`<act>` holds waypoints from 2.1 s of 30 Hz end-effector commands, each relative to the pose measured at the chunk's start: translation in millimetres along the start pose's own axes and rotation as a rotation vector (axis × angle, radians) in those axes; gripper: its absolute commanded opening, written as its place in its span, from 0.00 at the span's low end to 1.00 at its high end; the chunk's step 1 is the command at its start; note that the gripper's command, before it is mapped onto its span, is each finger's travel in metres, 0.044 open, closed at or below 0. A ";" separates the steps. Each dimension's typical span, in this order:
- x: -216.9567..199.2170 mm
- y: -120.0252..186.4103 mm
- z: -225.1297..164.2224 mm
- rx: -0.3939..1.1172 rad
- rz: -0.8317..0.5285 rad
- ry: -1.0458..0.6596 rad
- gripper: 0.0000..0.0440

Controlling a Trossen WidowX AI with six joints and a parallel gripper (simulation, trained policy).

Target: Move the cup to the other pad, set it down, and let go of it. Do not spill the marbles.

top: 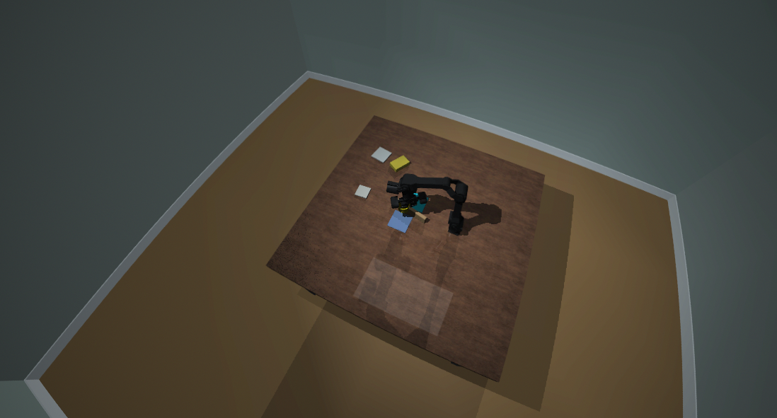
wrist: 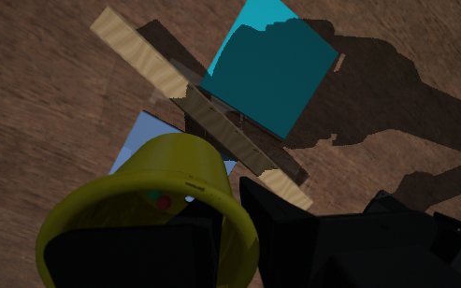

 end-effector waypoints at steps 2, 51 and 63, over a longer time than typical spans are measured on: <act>-5.7 7.0 9.7 -0.012 0.035 -0.044 0.02; -76.3 -62.5 64.3 -0.078 0.113 -0.320 0.02; -88.0 -81.0 63.0 -0.091 0.119 -0.357 0.18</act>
Point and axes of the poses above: the point midway between the two fingers, 35 mm back from their tips, its own y axis back along the fingers, its own x axis across the jaws, z = x × y, the point moved 10 cm from there along y, back along the fingers, and after that the axes turned 2 degrees about y, right-handed, at the moved point
